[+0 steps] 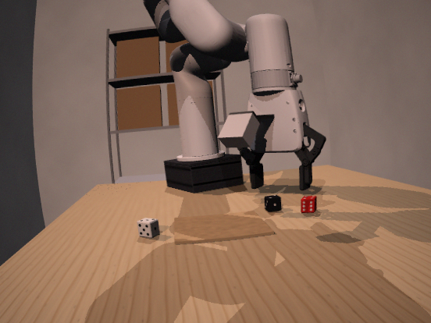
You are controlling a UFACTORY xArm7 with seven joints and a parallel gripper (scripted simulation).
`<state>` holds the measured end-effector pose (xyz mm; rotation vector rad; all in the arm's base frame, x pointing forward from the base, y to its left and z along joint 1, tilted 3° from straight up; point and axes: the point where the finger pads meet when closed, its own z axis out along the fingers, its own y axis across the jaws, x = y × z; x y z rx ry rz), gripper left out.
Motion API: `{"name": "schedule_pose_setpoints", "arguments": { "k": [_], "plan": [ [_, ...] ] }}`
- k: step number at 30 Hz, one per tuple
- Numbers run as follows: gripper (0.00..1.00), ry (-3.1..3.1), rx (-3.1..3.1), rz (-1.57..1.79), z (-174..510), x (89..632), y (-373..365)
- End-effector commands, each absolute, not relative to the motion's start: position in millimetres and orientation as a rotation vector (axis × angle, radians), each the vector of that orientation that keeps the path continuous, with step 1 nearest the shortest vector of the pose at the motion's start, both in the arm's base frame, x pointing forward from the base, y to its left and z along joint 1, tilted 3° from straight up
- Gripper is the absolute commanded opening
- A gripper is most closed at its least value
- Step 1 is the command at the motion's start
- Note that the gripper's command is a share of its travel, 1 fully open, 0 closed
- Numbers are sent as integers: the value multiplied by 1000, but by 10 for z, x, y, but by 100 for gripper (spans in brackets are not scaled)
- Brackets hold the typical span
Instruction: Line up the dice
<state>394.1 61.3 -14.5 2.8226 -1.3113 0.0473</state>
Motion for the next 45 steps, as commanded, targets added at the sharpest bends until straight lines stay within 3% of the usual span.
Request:
{"name": "schedule_pose_setpoints", "arguments": {
  "k": [1,45],
  "plan": [
    [100,-1312,2819,51,-156,4107,741],
    [100,-1312,2819,51,-159,4213,841]
  ]
}}
